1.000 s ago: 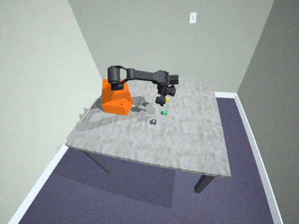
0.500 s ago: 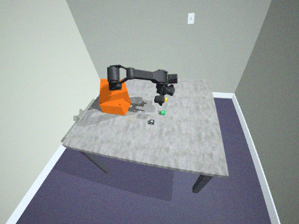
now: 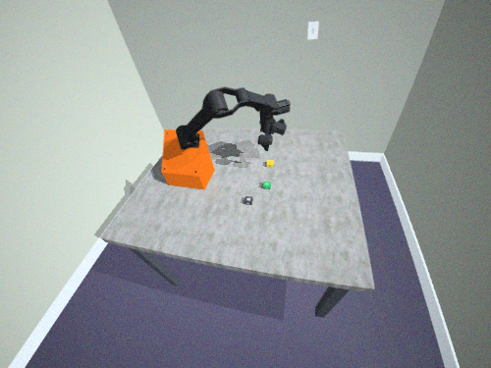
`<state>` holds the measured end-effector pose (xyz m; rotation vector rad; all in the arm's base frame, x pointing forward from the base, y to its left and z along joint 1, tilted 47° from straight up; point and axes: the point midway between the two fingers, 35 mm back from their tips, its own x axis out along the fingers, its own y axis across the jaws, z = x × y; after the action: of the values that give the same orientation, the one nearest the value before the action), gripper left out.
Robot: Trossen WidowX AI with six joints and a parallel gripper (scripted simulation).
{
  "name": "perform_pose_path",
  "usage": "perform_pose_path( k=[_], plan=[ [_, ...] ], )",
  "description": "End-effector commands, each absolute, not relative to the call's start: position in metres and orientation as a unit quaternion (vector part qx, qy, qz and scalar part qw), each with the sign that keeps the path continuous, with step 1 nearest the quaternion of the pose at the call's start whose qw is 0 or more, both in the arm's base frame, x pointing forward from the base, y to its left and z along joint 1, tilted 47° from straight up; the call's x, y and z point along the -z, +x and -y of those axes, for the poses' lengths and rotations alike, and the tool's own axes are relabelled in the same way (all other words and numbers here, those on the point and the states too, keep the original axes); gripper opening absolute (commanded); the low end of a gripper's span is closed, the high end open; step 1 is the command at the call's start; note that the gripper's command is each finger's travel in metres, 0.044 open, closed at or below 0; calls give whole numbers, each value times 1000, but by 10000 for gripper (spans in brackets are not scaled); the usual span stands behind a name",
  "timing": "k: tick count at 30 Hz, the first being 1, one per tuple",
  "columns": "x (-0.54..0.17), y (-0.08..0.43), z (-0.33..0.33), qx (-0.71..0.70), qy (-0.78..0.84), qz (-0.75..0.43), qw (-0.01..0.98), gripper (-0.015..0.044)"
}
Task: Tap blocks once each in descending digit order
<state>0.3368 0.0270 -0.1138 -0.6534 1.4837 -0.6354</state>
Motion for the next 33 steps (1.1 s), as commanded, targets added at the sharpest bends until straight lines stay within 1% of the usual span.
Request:
perform_pose_path(
  k=[1, 17, 19, 23, 31, 32, 33],
  plan=[
    [114, 340, -26, 283, -279, -651, 647, 400],
    [114, 340, -26, 283, -279, -651, 647, 400],
    [124, 341, -17, 283, -279, -651, 647, 348],
    [167, 339, 31, 284, -281, -651, 646, 243],
    [169, 338, 34, 284, -281, -650, 646, 33],
    [169, 338, 34, 284, -281, -650, 646, 20],
    [169, 338, 34, 284, -281, -650, 646, 20]
  ],
)
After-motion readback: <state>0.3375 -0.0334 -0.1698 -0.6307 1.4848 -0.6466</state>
